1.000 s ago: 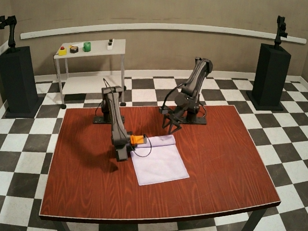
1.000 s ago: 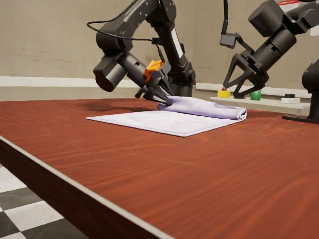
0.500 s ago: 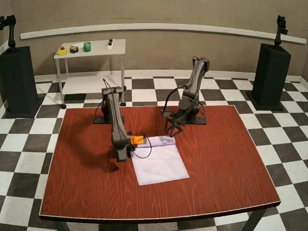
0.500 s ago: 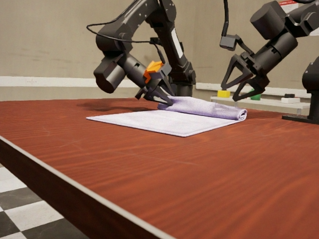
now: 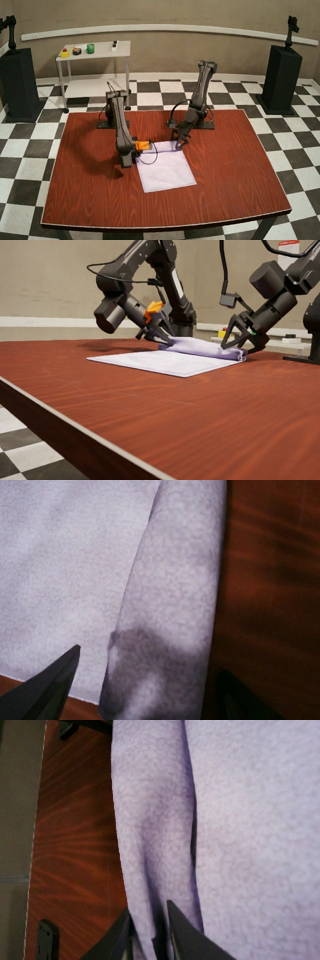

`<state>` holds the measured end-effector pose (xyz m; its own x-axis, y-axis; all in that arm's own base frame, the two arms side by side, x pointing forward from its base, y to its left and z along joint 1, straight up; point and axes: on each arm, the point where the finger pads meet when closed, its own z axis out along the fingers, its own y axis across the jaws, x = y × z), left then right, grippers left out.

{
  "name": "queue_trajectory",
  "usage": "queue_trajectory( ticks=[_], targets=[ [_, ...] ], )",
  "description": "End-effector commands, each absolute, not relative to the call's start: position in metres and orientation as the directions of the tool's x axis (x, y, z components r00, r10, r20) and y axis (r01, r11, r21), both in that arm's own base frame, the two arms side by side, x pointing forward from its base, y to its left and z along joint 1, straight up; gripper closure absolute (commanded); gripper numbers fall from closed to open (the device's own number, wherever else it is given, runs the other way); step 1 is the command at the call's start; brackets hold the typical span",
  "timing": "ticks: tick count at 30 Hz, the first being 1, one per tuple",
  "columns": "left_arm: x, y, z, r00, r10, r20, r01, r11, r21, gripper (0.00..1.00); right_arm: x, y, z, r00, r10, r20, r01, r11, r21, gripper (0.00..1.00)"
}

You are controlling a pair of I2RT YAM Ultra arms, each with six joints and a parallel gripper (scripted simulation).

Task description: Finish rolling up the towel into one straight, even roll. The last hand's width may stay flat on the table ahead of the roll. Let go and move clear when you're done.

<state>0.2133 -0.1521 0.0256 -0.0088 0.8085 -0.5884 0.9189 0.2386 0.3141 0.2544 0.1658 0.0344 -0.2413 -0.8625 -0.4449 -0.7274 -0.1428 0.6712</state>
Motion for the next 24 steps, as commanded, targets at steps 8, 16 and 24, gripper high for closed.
queue_trajectory(
  ticks=[8,16,24],
  targets=[
    [0.2219,-0.1581,0.0236,0.019,0.797,-0.604,0.909,0.238,0.342,0.32,0.2566,0.1631,0.0189,-0.210,-0.883,-0.420,-0.732,-0.142,0.666,0.79],
    [0.2219,-0.1581,0.0236,0.019,0.797,-0.604,0.909,0.238,0.342,0.63,0.2566,0.1631,0.0189,-0.210,-0.883,-0.420,-0.732,-0.142,0.666,0.79],
    [0.2219,-0.1581,0.0236,0.019,0.797,-0.604,0.909,0.238,0.342,0.69,0.2566,0.1631,0.0189,-0.210,-0.883,-0.420,-0.732,-0.142,0.666,0.79]
  ],
)
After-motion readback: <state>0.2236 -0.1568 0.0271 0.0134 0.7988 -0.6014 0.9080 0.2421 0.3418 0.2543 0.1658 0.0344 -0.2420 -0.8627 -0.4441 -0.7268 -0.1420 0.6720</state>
